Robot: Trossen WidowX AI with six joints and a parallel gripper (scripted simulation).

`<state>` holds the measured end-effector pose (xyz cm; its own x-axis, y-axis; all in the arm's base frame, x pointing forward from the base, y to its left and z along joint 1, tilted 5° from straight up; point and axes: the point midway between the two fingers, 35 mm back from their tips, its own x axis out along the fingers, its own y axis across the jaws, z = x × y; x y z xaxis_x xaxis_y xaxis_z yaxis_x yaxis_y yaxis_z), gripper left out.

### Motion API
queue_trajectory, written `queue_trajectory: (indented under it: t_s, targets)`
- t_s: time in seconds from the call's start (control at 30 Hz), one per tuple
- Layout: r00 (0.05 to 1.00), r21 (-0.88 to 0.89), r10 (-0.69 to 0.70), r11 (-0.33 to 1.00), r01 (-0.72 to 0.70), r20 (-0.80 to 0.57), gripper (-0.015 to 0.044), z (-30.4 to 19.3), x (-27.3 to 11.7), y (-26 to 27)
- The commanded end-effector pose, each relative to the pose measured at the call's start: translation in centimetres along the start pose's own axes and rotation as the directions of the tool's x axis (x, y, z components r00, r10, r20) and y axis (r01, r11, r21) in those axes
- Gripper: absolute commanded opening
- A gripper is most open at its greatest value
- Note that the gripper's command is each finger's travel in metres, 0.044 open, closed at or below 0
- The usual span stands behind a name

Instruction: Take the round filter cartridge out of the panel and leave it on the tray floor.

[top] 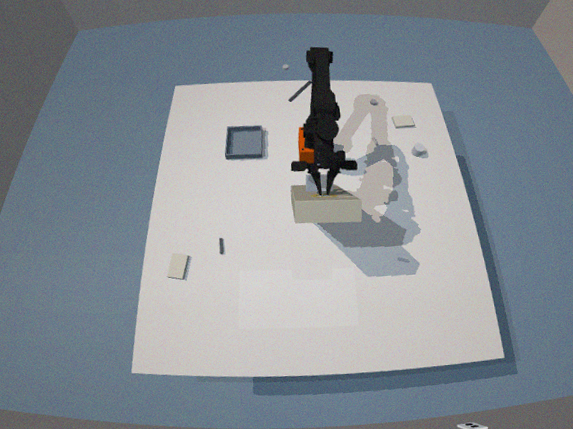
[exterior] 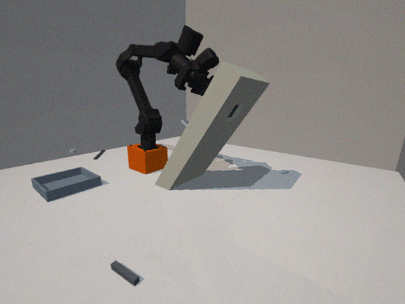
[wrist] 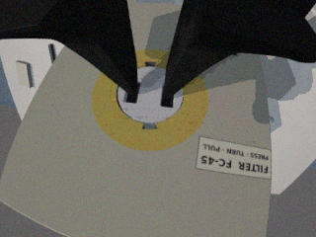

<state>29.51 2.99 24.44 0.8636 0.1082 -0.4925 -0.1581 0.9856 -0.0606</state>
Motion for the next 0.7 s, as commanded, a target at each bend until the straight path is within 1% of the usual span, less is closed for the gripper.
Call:
queue_trajectory:
  t_s: [0.0,0.67]
  targets:
    - [1.0,0.002,-0.003,1.0,0.003,0.002,0.009,0.0,0.1,0.0]
    - [1.0,0.002,-0.003,1.0,0.003,0.003,0.009,0.0,1.2,-0.1]
